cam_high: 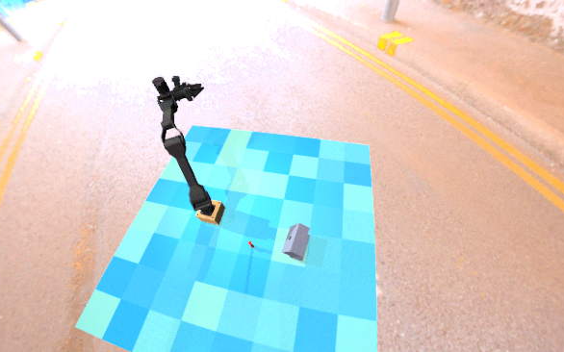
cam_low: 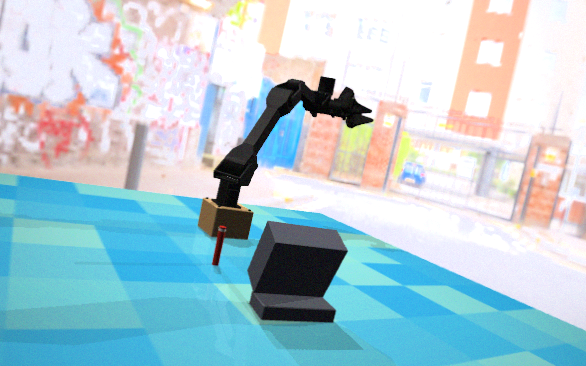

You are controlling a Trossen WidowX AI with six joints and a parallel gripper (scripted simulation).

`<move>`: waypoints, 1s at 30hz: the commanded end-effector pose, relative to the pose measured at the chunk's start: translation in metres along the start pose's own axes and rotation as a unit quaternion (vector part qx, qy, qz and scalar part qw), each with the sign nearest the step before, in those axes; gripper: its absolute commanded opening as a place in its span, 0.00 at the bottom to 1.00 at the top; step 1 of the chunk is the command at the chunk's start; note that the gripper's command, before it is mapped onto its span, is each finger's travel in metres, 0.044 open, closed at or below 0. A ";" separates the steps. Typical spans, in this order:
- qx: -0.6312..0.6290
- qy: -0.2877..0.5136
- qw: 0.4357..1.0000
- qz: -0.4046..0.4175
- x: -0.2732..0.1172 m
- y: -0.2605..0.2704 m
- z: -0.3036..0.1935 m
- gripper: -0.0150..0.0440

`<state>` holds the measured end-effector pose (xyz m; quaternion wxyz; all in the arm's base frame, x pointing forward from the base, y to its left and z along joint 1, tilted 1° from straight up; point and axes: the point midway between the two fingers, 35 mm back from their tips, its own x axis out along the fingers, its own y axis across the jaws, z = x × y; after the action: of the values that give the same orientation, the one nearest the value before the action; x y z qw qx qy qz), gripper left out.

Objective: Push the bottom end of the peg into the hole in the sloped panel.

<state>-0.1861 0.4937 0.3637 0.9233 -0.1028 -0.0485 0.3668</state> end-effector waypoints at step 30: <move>-0.051 0.026 0.998 -0.035 0.134 -0.059 -0.033 1.00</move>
<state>-0.0620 0.5371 0.3480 0.9295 -0.1501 -0.0487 0.3333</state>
